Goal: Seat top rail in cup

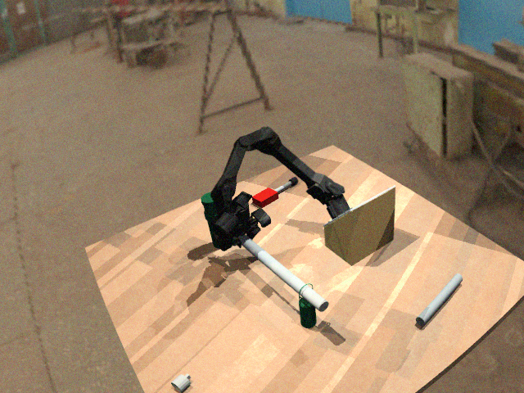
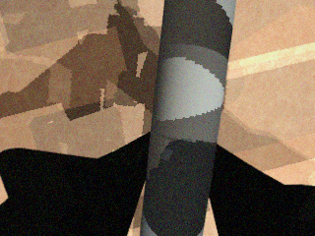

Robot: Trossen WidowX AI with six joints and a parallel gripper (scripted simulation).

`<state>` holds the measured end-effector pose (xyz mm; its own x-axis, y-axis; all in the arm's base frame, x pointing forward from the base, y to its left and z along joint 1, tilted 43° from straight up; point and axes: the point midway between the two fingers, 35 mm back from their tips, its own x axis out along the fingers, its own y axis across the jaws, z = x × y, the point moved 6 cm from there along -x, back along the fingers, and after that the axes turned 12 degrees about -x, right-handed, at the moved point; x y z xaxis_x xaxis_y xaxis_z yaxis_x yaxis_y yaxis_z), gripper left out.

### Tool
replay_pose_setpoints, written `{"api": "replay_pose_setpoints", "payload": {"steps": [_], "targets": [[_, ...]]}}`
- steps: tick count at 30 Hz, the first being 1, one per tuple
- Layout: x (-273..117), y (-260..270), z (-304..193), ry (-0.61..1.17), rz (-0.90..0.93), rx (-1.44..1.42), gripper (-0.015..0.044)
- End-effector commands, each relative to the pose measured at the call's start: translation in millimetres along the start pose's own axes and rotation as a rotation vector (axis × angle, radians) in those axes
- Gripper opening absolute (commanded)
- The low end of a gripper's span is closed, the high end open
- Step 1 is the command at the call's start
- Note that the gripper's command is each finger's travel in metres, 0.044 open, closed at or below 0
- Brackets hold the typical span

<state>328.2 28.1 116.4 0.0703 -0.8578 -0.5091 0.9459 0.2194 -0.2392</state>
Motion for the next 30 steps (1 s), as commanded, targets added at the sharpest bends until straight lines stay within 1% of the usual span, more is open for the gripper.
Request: {"api": "replay_pose_setpoints", "payload": {"steps": [1,7,12,17,21,26,30], "targets": [[-1.0,0.2,-0.6,-0.001,0.004,0.002,0.0157],[-5.2,0.8,-3.0,0.001,0.004,0.002,0.0315],[-24.3,2.6,-13.9,0.006,0.005,0.000,0.0440],[-46.5,2.4,-26.3,0.004,0.002,-0.001,0.0440],[-48.2,1.7,-27.0,-0.002,0.010,-0.019,0.0440],[-83.7,-2.3,-29.4,-0.001,0.046,-0.109,0.0440],[-86.0,-2.7,-29.5,-0.002,0.049,-0.114,0.0440]]}}
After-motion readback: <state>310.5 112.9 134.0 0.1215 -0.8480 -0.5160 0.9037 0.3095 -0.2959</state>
